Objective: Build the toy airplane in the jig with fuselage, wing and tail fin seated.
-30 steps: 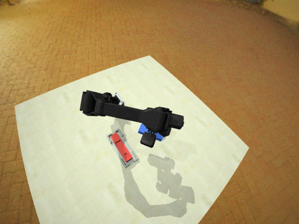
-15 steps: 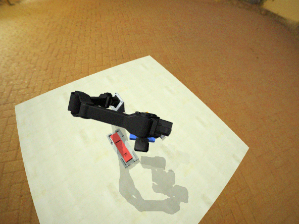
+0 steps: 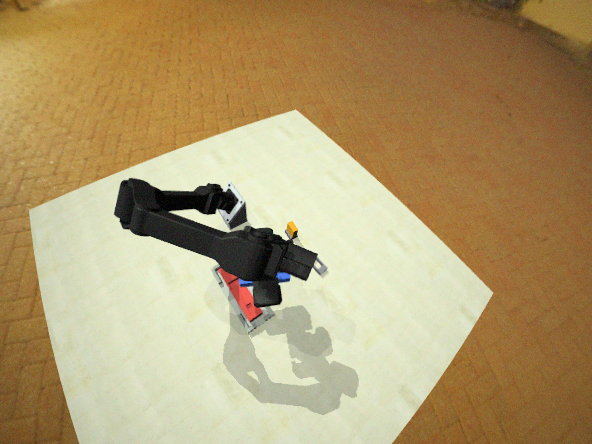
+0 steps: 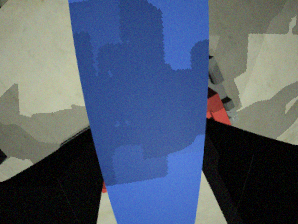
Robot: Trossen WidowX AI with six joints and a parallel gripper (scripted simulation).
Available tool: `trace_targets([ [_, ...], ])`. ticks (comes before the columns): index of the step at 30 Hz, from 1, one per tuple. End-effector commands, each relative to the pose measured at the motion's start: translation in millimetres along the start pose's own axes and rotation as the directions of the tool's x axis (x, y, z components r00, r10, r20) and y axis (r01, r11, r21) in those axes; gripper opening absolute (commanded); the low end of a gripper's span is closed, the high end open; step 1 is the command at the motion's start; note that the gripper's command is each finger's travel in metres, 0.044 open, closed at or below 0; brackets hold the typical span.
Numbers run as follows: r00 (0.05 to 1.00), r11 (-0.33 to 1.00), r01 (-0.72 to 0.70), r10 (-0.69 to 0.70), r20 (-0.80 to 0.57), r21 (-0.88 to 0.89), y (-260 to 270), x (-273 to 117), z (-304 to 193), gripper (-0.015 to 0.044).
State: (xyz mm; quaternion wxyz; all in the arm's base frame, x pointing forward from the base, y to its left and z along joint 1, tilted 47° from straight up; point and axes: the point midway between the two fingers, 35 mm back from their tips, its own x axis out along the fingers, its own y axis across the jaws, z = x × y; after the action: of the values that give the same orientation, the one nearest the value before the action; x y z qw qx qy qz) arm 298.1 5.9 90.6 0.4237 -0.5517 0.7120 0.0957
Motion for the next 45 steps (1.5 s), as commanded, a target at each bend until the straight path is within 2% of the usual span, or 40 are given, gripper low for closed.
trace_targets([
  [1, 1.000, 0.998, 0.010, -0.010, 0.001, -0.067, -1, 1, -14, 0.0000],
  [26, 1.000, 0.888, 0.003, -0.015, -0.022, -0.459, 13, 23, -84, 0.0000],
  [33, 1.000, 0.888, 0.003, -0.015, -0.022, -0.459, 13, 23, -84, 0.0184],
  [34, 1.000, 0.888, 0.003, -0.015, -0.022, -0.459, 13, 23, -84, 0.0195],
  [45, 1.000, 0.888, 0.003, -0.015, -0.022, -0.459, 13, 23, -84, 0.0195],
])
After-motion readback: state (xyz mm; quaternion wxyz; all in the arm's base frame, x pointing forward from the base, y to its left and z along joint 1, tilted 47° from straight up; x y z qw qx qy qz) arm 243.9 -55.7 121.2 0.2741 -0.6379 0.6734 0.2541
